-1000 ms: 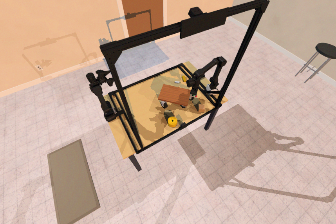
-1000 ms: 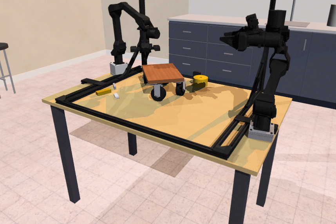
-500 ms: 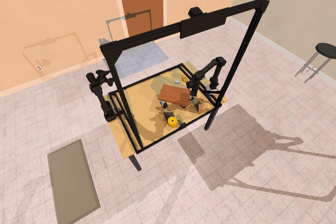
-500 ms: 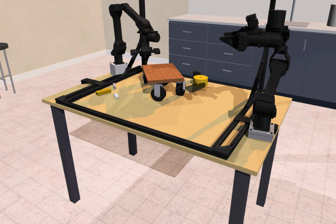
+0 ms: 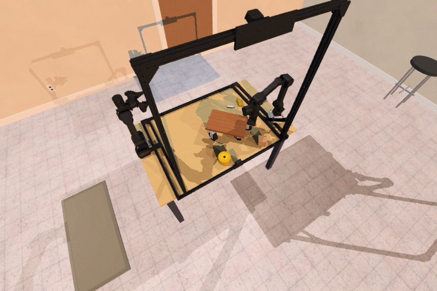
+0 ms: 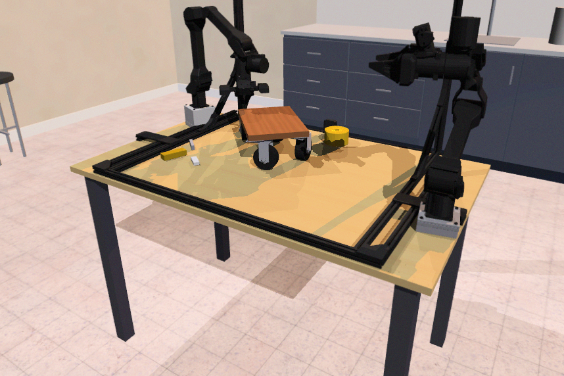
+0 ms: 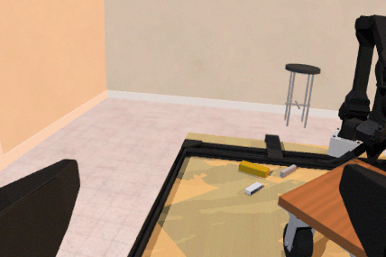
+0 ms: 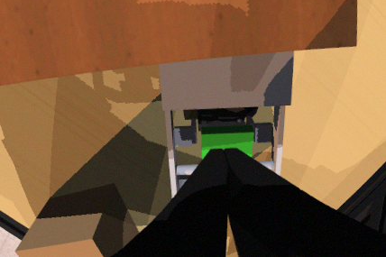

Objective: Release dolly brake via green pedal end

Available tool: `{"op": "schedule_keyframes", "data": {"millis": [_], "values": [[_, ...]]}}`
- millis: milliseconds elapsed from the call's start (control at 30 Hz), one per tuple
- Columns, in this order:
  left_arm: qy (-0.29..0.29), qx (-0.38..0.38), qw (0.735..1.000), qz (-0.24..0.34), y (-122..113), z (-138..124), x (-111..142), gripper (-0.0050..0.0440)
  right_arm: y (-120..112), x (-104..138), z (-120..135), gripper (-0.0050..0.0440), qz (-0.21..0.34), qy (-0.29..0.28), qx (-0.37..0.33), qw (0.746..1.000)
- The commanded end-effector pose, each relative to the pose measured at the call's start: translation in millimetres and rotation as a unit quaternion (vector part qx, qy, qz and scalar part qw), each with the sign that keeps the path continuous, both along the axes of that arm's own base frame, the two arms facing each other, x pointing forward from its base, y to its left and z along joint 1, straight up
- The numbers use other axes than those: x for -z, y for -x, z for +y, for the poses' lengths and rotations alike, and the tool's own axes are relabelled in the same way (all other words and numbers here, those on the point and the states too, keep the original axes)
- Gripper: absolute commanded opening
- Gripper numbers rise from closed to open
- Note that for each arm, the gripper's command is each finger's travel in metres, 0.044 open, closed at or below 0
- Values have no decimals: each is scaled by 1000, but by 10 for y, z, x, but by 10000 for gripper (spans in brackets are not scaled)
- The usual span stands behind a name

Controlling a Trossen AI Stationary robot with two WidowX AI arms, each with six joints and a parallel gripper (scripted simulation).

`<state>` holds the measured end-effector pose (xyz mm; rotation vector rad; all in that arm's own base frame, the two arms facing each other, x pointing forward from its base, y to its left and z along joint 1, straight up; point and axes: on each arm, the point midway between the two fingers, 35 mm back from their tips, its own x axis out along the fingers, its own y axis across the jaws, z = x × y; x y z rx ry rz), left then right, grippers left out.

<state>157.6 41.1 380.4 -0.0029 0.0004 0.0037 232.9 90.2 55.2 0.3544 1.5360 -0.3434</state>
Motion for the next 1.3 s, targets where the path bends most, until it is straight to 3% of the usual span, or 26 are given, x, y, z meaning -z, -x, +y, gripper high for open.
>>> {"op": "schedule_keyframes", "data": {"millis": [0,867,933,1100,1267], "values": [[-1,2,1000,0,1,-11,-5,440,14,41,-15,0,4,3,-1,1000],[-1,2,1000,0,1,-11,-5,440,4,169,-18,0,4,3,-1,1000],[-1,2,1000,0,1,-11,-5,440,-7,84,-15,0,4,3,-1,1000],[-1,2,1000,0,1,-11,-5,440,-3,-488,-24,0,4,3,-1,1000],[-1,2,1000,0,1,-11,-5,440,-17,-367,-15,0,3,2,1,1000]]}}
